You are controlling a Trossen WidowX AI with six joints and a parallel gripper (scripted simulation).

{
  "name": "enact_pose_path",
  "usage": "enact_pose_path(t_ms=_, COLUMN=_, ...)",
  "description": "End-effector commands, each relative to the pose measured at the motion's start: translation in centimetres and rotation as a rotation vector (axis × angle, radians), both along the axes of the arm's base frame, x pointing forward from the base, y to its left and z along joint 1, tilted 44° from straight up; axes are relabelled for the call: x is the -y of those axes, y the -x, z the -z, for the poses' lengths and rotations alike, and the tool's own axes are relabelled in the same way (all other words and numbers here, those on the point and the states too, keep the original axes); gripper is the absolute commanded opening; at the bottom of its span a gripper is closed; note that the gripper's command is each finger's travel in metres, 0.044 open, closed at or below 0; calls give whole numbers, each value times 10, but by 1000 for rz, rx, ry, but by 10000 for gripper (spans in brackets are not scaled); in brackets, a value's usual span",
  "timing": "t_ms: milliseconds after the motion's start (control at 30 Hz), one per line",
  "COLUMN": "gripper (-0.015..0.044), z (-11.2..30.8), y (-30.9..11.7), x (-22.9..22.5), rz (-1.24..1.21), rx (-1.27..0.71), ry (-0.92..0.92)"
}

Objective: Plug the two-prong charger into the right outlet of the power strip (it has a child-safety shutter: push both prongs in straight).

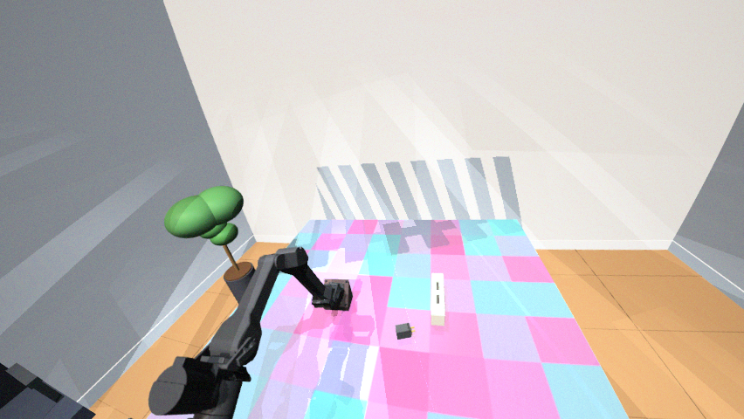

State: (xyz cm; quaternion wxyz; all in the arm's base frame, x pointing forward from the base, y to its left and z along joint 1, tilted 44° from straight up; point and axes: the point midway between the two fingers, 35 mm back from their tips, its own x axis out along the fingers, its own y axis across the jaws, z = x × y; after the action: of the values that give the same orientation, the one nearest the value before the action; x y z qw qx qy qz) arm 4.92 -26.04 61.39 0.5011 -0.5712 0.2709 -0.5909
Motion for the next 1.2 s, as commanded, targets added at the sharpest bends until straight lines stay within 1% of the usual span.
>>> enact_pose_path(t_ms=0, gripper=440, z=20, y=-15, x=15, rz=-49, rx=40, ry=-87)
enact_pose_path(t_ms=500, gripper=440, z=87, y=-75, x=44, rz=-192, rx=125, ry=-358)
enact_pose_path(t_ms=833, gripper=440, z=131, y=-117, x=47, rz=-270, rx=153, ry=-525)
enact_pose_path(t_ms=1167, gripper=440, z=177, y=-159, x=41, rz=-318, rx=147, ry=-691)
